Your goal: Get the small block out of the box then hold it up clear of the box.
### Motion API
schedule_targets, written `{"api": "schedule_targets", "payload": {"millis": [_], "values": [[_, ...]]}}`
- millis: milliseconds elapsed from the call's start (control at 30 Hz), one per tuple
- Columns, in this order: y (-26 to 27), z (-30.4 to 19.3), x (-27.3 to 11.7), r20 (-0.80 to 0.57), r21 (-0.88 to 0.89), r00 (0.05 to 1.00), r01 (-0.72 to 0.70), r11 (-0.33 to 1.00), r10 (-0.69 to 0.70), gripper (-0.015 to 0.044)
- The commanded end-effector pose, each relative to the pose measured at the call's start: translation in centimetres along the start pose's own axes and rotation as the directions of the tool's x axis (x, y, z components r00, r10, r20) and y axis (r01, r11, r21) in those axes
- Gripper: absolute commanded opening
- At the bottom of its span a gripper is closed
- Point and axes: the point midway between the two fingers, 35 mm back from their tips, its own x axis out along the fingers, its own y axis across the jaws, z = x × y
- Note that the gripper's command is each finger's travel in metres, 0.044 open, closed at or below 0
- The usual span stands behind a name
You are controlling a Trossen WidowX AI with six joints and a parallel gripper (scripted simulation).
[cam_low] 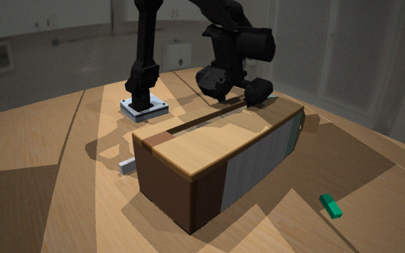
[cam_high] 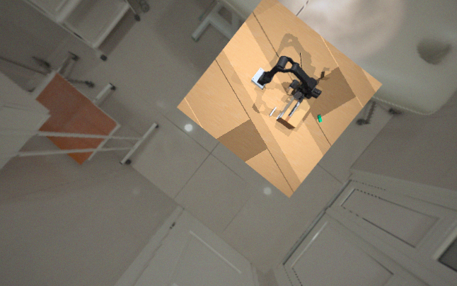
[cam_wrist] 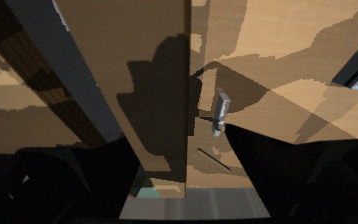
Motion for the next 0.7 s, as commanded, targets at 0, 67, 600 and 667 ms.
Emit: {"api": "schedule_targets", "payload": {"millis": [0,67,600,667], "values": [[0.1,-0.3,0.1,0.003,0.005,1.0,-0.002,1.0,0.002,0.04],[0.1,-0.5,0.2,0.003,0.005,1.0,-0.002,1.0,0.002,0.04],[0.1,-2.0,0.7,0.001,0.005,1.0,-0.002,1.0,0.002,0.04],[0.1,-2.3,0.9,0.001,0.005,1.0,-0.002,1.0,0.002,0.04]]}}
